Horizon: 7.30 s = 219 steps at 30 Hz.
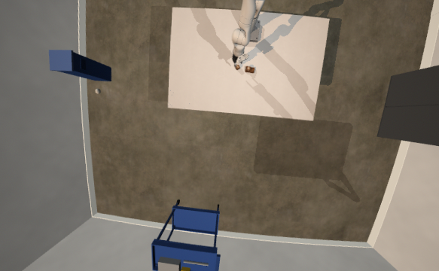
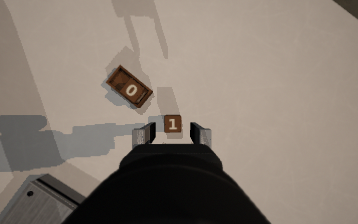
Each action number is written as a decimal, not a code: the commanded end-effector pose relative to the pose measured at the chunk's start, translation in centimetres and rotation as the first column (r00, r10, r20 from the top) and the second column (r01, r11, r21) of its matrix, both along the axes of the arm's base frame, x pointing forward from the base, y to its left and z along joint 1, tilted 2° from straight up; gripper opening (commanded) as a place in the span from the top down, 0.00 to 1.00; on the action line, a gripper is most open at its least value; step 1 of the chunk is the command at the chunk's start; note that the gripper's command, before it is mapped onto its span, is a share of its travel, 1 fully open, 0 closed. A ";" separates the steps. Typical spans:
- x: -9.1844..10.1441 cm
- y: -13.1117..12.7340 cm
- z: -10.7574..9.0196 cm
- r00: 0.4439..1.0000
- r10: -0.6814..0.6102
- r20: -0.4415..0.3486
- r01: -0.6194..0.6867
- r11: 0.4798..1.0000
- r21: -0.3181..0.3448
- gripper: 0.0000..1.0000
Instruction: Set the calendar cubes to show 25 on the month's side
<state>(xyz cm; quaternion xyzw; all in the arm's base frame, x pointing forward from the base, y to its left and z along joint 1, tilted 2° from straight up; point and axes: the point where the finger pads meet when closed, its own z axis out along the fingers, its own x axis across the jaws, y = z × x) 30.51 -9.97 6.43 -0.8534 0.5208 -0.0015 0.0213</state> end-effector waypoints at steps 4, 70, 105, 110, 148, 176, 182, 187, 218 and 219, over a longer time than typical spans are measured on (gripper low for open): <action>0.2 0.2 0.1 1.000 0.009 0.000 -0.009 1.000 -0.005 0.00; 0.1 1.0 0.8 0.323 0.946 0.014 -0.946 0.323 -0.039 0.00; 0.3 0.3 1.2 -0.008 1.000 0.004 -0.998 -0.008 -0.062 0.10; 0.3 0.3 1.2 -0.008 1.000 0.004 -0.998 -0.008 -0.062 0.10; 0.3 0.3 0.4 -0.010 1.000 0.005 -0.998 -0.010 -0.060 0.10; 0.3 0.3 -3.2 -0.010 1.000 0.005 -0.998 -0.010 -0.060 0.10; 0.3 0.3 -3.5 -0.010 1.000 0.005 -0.998 -0.010 -0.060 0.10; 0.3 0.4 -3.8 -0.010 1.000 0.005 -0.998 -0.010 -0.060 0.10; 0.3 0.4 -3.9 -0.010 1.000 0.005 -0.998 -0.010 -0.060 0.10; 0.3 0.4 -3.9 -0.010 1.000 0.005 -0.998 -0.010 -0.060 0.10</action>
